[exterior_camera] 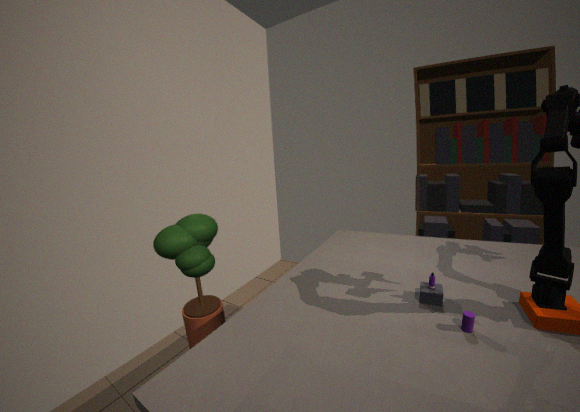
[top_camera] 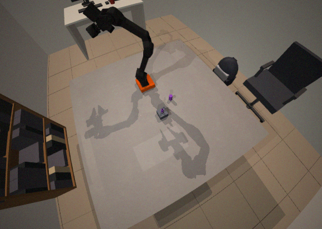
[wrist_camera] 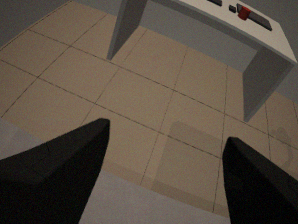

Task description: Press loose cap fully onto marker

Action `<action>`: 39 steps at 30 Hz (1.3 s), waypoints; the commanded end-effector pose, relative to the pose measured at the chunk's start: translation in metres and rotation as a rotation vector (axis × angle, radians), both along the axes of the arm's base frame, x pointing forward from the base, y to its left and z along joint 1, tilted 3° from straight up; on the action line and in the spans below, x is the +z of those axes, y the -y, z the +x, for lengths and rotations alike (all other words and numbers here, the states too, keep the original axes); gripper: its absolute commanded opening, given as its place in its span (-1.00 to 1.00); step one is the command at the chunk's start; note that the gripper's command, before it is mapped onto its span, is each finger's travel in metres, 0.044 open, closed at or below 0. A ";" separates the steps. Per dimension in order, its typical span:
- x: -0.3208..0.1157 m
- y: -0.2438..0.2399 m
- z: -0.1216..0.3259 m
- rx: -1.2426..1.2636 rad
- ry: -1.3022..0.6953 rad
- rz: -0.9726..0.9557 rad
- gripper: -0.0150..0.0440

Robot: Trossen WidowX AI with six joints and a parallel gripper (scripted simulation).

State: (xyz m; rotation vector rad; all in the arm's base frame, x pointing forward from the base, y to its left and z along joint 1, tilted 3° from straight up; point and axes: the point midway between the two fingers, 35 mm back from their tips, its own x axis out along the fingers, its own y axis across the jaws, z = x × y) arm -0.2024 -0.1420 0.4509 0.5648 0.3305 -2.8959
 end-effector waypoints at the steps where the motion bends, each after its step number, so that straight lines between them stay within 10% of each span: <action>1: -0.019 0.049 0.030 0.243 0.043 0.057 0.33; 19: -0.129 0.131 0.295 1.425 0.097 0.497 0.33; 39: -0.257 -0.110 0.480 2.589 -0.313 1.214 0.33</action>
